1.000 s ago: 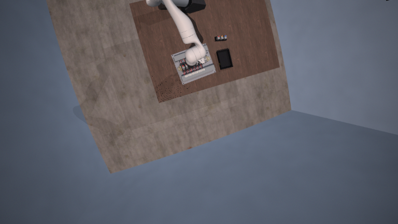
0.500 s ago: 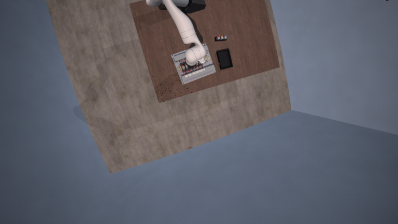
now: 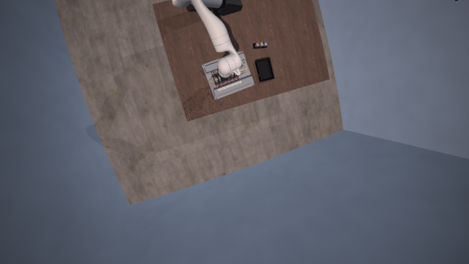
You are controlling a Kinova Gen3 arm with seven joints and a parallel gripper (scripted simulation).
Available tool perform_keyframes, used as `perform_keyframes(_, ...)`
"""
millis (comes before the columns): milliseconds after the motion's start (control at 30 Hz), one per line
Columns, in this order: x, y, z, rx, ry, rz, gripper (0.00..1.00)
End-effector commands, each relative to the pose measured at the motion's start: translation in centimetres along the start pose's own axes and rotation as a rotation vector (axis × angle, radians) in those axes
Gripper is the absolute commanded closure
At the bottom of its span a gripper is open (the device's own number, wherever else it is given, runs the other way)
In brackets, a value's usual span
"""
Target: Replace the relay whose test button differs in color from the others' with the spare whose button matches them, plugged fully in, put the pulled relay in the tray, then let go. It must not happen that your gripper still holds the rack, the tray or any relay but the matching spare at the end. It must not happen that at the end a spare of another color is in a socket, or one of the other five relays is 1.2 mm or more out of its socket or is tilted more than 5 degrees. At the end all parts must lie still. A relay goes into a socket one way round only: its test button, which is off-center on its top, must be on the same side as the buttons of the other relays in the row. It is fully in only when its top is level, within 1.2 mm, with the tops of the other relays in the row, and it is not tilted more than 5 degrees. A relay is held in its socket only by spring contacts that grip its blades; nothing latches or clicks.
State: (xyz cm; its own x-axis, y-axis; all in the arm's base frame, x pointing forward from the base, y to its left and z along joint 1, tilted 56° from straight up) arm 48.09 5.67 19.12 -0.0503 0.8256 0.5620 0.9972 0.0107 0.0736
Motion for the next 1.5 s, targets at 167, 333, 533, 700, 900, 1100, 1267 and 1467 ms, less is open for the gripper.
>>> perform_keyframes(167,-0.55,0.02,-0.02,0.001,-0.001,-0.002,1.0)
perform_keyframes(333,-0.72,0.02,-0.03,0.001,-0.002,-0.003,1.0)
perform_keyframes(533,-0.58,0.02,-0.03,-0.001,-0.001,-0.003,1.0)
perform_keyframes(700,-0.79,0.0,0.02,0.0,-0.001,-0.003,1.0)
perform_keyframes(900,-0.95,-0.02,0.07,0.001,-0.002,-0.003,1.0)
perform_keyframes(1100,-0.78,-0.01,0.0,-0.001,-0.002,-0.003,1.0)
perform_keyframes(1267,-0.93,-0.04,0.11,0.0,-0.002,-0.003,1.0)
perform_keyframes(1467,-1.06,-0.06,0.19,0.001,-0.002,-0.003,1.0)
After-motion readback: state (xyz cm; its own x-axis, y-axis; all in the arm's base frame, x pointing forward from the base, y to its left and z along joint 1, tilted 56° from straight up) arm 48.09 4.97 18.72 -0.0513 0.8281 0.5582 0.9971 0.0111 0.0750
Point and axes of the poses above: the point where the finger pads meet when closed, its own x axis back along the fingers, its own y axis across the jaws, z = x × y, the point moved 8 cm from there along x, back along the fingers, and after that the axes turned 4 degrees about -x, right-handed, at the moved point
